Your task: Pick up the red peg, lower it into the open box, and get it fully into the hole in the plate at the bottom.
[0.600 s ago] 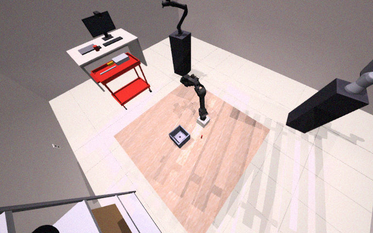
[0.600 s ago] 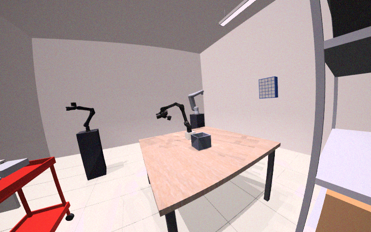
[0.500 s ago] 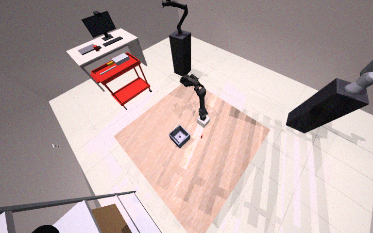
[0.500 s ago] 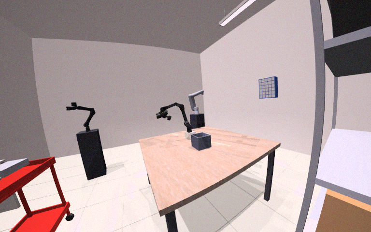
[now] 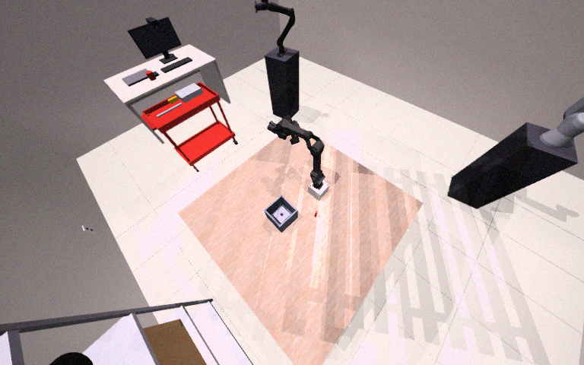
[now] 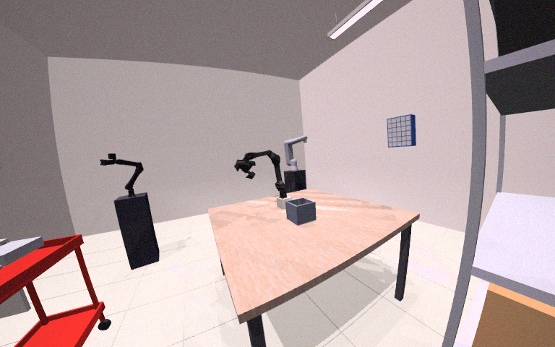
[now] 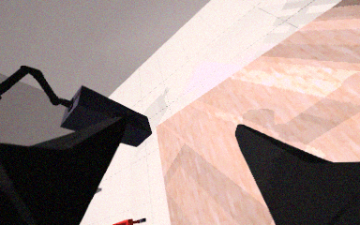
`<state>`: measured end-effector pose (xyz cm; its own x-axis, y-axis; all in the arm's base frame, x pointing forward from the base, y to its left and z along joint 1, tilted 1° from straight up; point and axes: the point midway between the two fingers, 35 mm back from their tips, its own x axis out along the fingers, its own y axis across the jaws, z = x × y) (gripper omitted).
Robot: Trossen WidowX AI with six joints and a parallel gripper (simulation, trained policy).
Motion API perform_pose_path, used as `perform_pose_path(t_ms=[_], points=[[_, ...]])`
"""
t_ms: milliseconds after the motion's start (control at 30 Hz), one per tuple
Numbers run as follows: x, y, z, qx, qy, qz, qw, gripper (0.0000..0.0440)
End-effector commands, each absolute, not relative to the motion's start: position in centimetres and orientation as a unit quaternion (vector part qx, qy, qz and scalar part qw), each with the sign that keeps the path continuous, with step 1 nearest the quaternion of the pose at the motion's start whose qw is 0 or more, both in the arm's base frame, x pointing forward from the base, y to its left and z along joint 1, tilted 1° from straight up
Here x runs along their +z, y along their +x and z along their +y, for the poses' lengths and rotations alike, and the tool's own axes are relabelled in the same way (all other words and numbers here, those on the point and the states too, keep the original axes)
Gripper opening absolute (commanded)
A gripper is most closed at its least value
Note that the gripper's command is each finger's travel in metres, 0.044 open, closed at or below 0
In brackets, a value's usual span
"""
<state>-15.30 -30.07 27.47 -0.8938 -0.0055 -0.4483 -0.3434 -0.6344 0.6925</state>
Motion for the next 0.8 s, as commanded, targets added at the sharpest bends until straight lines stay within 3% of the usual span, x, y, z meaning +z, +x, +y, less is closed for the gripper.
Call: perform_pose_path(t_ms=[0, 767], points=[[28.5, -13.4, -30.8, 0.861, -0.236, 0.446, 0.07, 0.044], [34.4, 5.5, -31.6, 0.671, -0.507, 0.524, -0.134, 0.044]])
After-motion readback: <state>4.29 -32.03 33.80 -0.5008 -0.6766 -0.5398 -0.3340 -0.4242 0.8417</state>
